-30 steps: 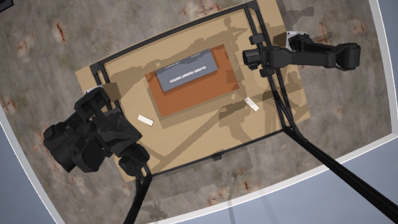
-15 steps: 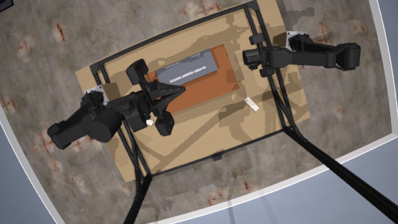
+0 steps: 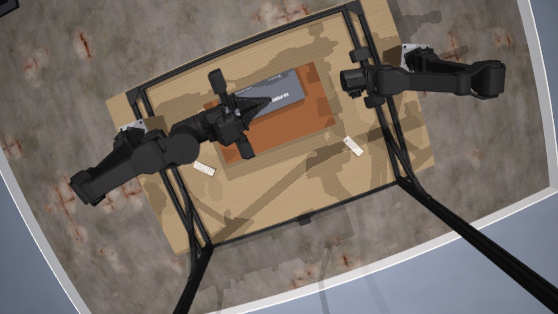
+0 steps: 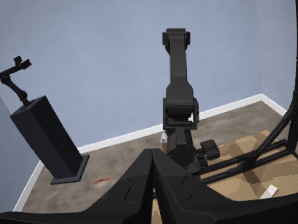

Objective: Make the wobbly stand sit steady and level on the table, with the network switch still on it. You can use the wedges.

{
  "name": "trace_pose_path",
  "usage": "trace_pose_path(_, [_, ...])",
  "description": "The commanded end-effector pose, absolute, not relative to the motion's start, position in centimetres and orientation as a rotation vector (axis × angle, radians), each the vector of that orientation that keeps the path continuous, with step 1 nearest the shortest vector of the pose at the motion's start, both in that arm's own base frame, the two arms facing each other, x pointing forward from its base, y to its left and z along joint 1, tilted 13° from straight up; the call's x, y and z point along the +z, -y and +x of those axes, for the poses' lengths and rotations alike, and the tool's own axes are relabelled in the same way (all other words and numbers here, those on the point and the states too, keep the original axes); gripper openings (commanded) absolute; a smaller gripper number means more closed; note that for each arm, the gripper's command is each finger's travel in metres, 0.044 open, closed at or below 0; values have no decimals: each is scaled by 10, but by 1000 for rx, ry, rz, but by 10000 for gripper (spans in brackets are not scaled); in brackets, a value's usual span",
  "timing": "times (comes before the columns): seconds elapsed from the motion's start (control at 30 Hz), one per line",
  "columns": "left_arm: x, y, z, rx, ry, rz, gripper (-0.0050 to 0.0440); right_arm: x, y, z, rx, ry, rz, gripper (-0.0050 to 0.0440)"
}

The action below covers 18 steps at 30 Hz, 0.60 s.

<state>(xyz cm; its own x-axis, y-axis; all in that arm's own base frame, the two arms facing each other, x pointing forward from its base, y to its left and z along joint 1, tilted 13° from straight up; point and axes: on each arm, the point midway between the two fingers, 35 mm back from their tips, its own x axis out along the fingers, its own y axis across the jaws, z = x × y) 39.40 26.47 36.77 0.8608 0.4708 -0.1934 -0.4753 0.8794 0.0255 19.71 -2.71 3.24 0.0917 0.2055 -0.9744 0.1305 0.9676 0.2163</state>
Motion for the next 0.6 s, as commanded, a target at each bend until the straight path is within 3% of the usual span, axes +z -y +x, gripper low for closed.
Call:
trace_pose_path(0.0, [317,-266,398,479,-324,-69,0,32,27,197,57,-1484,275,0])
trace_pose_path(0.2, [311,-265,397,480,-343,-79,0,32,27,197,57,-1484,275,0])
trace_pose_path(0.57, [175,-239,370,410,-746,-242,0,32,27,197,57,-1484,275,0])
